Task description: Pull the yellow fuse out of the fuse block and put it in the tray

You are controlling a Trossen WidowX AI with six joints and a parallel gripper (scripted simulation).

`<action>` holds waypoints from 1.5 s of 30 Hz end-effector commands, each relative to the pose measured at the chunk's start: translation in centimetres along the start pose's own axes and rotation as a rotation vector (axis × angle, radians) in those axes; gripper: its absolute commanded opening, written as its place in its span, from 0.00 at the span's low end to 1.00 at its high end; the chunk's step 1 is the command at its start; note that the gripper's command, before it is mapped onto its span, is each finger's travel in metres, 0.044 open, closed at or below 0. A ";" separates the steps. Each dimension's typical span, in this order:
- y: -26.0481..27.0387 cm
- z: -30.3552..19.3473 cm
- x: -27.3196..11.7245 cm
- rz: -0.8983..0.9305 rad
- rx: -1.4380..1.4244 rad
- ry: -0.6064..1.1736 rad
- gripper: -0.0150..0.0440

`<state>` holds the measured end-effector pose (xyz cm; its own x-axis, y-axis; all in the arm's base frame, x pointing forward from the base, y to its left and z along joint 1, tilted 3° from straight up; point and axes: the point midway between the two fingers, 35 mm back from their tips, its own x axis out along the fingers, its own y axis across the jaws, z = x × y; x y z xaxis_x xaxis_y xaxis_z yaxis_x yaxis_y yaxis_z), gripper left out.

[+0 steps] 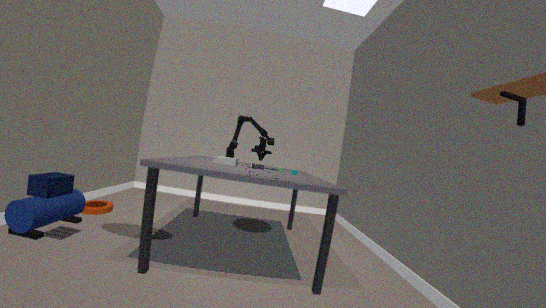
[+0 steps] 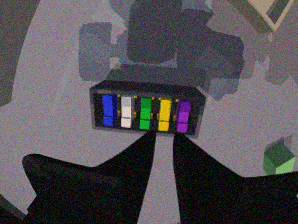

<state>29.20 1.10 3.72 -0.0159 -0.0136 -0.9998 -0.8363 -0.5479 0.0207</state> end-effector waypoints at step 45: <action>-0.1 0.0 3.2 0.004 -0.009 -0.010 0.36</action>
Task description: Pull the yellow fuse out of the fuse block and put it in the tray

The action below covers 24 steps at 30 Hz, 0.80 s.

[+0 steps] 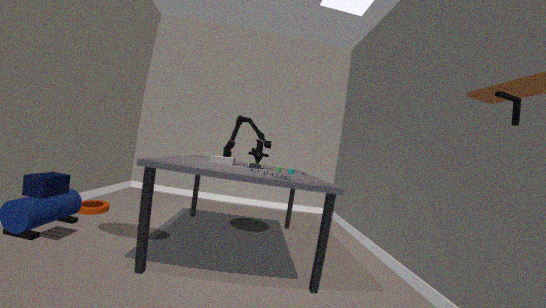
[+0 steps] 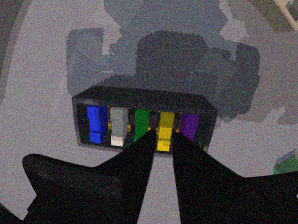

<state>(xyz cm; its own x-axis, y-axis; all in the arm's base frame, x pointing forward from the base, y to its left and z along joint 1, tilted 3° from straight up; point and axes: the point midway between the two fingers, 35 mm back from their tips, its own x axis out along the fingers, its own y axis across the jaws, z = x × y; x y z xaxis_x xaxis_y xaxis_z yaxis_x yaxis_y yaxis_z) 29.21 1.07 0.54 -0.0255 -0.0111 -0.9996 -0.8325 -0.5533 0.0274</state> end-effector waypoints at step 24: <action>0.0 0.0 0.9 0.000 0.000 0.000 0.28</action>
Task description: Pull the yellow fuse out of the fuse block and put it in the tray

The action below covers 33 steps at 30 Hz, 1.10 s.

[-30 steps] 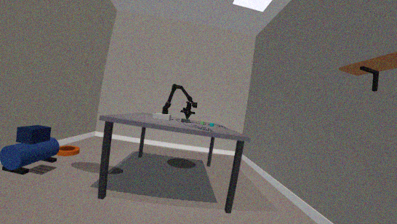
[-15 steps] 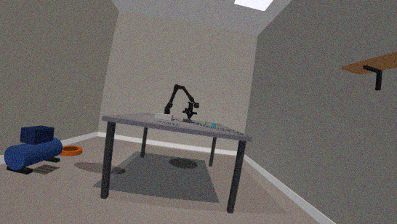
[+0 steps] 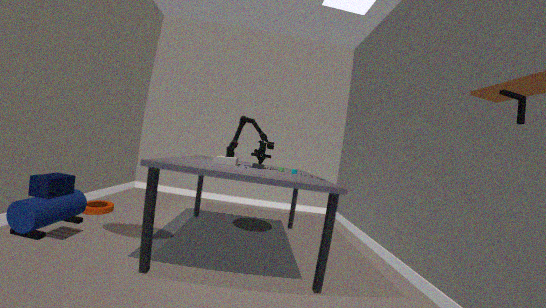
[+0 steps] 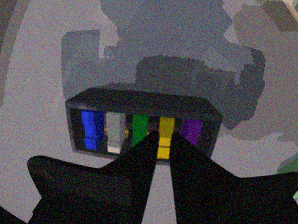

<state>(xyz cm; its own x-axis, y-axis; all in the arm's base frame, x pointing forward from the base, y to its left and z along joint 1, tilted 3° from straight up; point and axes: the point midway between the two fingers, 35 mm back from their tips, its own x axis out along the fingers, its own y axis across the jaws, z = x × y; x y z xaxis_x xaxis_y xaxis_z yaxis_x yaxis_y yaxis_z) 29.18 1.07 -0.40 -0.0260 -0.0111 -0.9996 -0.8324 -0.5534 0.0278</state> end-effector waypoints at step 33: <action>-0.1 0.0 -1.3 -0.001 -0.001 -0.001 0.25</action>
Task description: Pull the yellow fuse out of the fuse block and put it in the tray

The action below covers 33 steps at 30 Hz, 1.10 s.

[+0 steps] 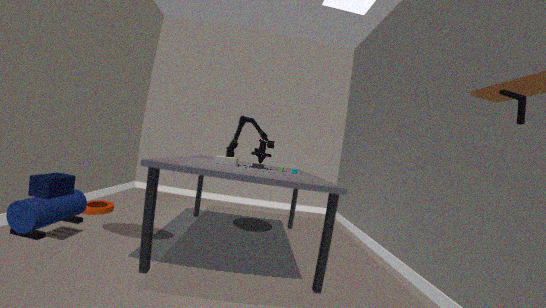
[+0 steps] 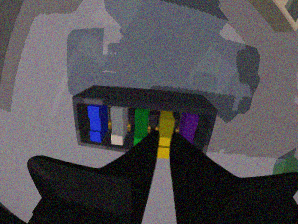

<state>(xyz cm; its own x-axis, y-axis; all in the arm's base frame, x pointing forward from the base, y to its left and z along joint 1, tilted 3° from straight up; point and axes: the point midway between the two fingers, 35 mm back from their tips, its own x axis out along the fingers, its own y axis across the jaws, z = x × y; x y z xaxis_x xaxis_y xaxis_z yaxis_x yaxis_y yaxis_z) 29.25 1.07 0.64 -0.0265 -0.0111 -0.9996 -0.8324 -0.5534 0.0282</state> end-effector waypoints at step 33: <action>0.0 0.0 -1.9 -0.003 -0.002 -0.001 0.25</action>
<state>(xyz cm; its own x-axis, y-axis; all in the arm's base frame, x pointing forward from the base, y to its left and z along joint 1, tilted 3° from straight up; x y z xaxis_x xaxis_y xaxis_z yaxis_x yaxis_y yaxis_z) 29.31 1.07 2.27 -0.0259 -0.0110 -0.9996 -0.8324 -0.5535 0.0277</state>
